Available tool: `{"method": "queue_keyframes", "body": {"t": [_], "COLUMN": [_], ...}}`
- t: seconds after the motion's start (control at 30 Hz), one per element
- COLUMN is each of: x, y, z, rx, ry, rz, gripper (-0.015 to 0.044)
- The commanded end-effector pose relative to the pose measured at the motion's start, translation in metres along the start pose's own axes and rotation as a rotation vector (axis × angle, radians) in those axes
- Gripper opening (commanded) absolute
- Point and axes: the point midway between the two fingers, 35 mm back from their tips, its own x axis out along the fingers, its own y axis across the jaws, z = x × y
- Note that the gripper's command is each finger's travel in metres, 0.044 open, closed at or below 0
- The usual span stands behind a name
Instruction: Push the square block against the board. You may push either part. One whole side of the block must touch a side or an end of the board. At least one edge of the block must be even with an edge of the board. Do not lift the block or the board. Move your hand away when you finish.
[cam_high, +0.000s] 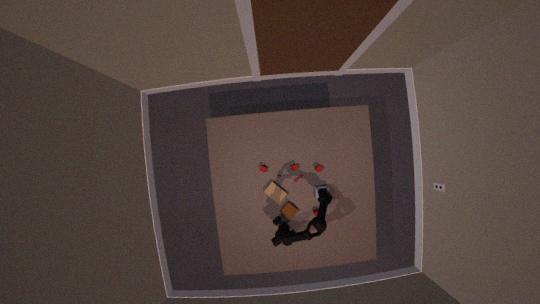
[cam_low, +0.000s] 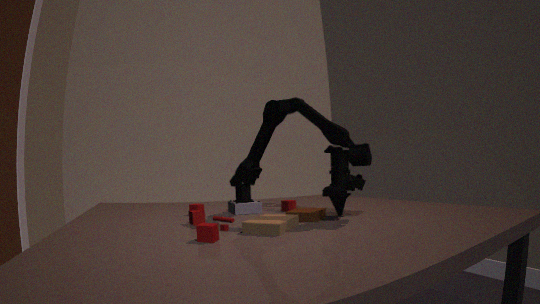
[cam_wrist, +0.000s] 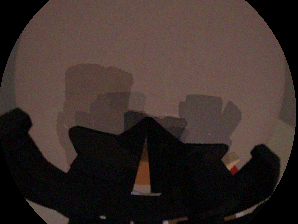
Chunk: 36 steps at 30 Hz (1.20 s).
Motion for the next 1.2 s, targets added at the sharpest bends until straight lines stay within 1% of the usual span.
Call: {"method": "queue_keyframes", "body": {"t": [0.0,0.07,0.2,0.43,0.5,0.6,0.77,0.83,0.9,0.93,1.17], "x": [-0.001,-0.003,-0.053,-0.056,-0.054,-0.055,-0.055,-0.043,-0.012,-0.003,0.0], "y": [0.0,0.0,0.0,0.0,-0.008,-0.033,-0.035,-0.035,-0.035,-0.035,-0.035], "z": [0.007,0.003,0.003,0.003,0.0,-0.02,-0.022,-0.021,-0.021,-0.022,-0.022], "rx": [0.004,0.0,0.004,0.004,-0.017,-0.069,-0.073,-0.073,-0.073,-0.073,-0.073], "ry": [-0.002,-0.001,-0.002,-0.002,-0.013,0.0,0.001,0.001,0.001,0.001,0.001], "rz": [-0.003,0.0,-0.003,-0.003,-0.003,-0.007,-0.007,-0.007,-0.007,-0.007,-0.007], "gripper": [0.0,0.0,0.0,0.0,0.0,0.0,0.0,0.0,0.0,0.0,0.0]}}
